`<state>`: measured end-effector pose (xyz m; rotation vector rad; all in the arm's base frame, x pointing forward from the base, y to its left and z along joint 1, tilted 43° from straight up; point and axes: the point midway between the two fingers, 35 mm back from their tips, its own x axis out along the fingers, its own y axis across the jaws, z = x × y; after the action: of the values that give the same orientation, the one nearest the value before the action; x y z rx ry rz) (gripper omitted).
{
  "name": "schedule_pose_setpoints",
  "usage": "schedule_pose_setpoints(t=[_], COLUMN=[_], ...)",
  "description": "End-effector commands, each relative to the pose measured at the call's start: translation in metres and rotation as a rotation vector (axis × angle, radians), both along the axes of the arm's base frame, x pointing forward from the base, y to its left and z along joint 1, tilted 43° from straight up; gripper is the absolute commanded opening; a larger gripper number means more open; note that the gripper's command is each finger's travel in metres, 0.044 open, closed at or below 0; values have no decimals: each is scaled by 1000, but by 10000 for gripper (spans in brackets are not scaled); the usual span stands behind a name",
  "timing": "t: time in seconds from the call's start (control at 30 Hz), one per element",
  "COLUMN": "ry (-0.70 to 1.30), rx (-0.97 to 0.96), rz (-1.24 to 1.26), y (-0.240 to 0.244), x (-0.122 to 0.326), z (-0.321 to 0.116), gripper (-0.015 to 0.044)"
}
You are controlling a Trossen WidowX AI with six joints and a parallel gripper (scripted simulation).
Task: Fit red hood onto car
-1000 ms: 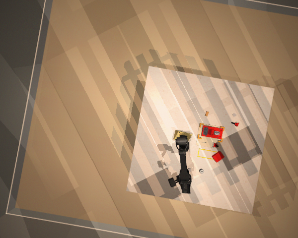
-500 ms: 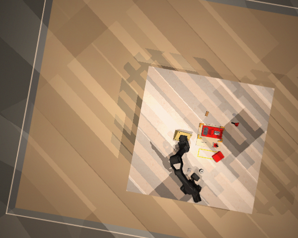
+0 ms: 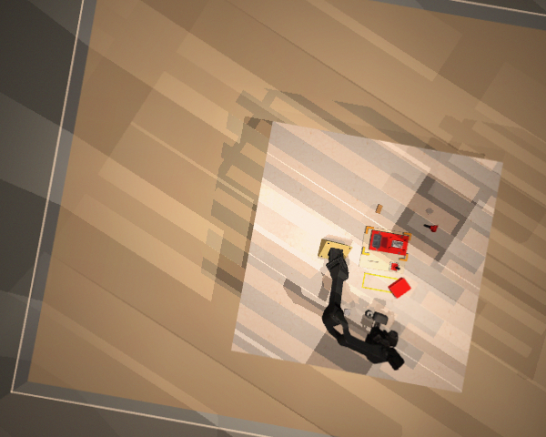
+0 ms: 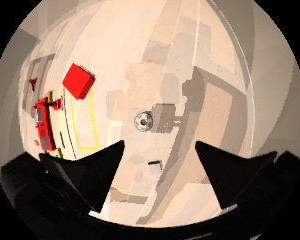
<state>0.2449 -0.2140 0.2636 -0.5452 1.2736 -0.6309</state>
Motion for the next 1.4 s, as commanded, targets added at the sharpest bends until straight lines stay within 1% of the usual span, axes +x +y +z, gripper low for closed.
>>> schedule_pose_setpoints(t=[0.0,0.37,0.67,0.87,1.37], ry=[135,473,749,770,770], rx=[19,20,-34,-40,-40], rz=[116,342,524,538,538], y=[15,66,124,131,125], x=[36,114,159,161,161], z=[-24,-86,-148,-154,-160], gripper=[440,440,440,440,440])
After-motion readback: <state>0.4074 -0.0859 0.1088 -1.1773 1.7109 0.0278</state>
